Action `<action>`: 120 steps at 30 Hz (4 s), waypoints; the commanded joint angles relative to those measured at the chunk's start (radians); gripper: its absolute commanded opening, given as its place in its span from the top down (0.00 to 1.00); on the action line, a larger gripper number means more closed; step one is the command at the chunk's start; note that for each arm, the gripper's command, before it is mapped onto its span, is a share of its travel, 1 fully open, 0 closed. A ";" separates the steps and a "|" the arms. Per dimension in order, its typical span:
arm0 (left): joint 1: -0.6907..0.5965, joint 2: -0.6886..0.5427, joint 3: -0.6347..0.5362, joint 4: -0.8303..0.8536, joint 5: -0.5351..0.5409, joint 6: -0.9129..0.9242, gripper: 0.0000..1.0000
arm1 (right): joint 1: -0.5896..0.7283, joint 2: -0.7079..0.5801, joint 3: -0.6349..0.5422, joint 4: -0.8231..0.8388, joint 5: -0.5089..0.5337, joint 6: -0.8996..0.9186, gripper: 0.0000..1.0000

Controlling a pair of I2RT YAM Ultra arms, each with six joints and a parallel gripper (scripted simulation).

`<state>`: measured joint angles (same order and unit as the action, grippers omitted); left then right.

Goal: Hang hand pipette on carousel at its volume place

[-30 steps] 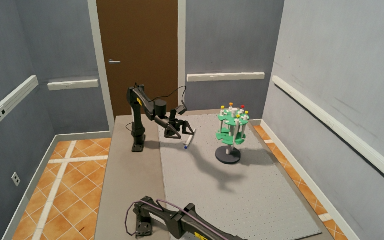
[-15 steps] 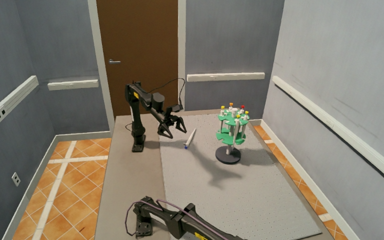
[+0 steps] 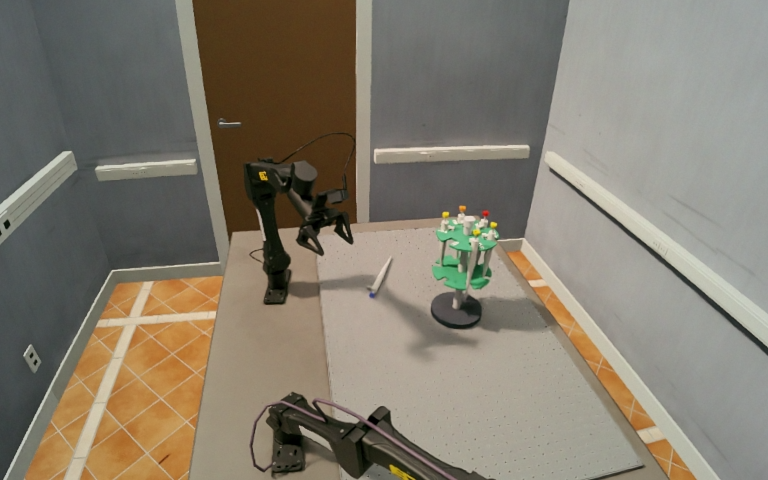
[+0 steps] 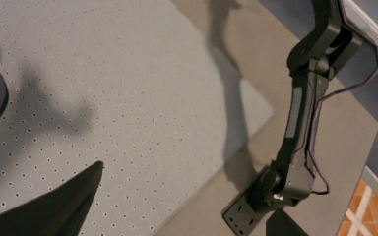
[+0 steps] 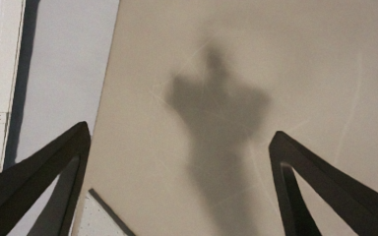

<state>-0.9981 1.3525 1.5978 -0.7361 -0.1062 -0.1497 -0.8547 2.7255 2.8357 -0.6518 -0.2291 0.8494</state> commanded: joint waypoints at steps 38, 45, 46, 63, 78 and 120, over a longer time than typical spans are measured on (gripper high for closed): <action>0.060 -0.323 0.145 -0.833 0.092 0.141 0.00 | -0.005 -0.005 0.031 0.019 -0.006 -0.009 0.00; 0.313 -0.317 0.142 -0.835 0.096 0.138 0.00 | -0.005 -0.005 0.031 0.019 -0.006 -0.009 0.00; 0.354 -0.311 0.144 -0.835 0.098 0.141 0.00 | -0.005 -0.005 0.031 0.019 -0.006 -0.009 0.00; 0.932 -0.315 0.144 -0.835 0.117 0.162 0.00 | -0.005 -0.005 0.031 0.019 -0.006 -0.009 0.00; 1.433 -0.316 0.144 -0.835 0.132 0.181 0.00 | -0.005 -0.005 0.031 0.019 -0.006 -0.009 0.00; 1.788 -0.044 -0.261 -0.359 0.741 0.991 0.00 | -0.005 -0.005 0.031 0.019 -0.006 -0.009 0.00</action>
<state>0.7822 1.3132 1.3254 -1.1217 0.5735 0.7788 -0.8547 2.7255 2.8357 -0.6518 -0.2291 0.8494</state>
